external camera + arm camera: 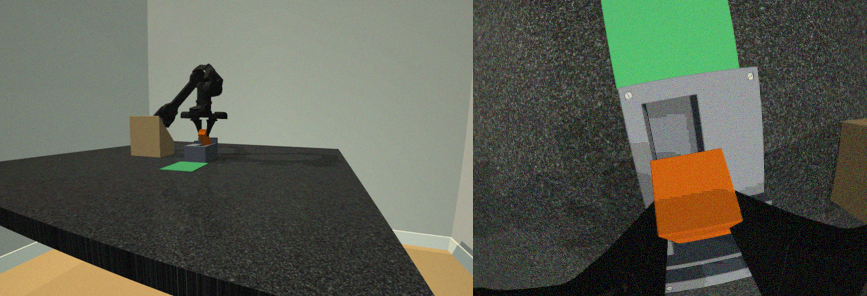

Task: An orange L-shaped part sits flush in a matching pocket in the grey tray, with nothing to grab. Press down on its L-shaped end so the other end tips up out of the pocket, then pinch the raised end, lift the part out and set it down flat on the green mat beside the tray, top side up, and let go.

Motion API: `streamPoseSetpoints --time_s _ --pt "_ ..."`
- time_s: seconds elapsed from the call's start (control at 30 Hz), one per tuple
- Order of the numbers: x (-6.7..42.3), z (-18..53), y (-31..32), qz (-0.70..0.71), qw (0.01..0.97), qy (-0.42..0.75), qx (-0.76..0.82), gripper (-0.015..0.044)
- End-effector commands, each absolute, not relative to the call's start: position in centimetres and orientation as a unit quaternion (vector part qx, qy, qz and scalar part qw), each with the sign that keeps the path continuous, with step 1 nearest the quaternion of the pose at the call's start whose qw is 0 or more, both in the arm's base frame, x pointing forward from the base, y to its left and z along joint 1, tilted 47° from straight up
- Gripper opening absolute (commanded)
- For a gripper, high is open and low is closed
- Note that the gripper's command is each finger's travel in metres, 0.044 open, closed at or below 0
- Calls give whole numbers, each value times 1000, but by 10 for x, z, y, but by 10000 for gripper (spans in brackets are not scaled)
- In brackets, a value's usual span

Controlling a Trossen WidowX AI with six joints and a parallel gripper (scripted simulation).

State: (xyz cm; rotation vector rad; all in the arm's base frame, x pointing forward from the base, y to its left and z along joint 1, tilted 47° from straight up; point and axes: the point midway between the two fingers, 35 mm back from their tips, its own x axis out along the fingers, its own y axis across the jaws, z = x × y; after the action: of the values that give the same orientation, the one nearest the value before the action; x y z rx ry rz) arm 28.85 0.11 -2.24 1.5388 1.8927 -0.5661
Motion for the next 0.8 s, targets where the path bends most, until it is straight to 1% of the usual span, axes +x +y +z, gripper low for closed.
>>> streamPoseSetpoints --time_s 0.0,0.77 --pt "291 -15 -5 -212 313 715 588 0" --pt "295 10 -31 -213 313 715 588 0"
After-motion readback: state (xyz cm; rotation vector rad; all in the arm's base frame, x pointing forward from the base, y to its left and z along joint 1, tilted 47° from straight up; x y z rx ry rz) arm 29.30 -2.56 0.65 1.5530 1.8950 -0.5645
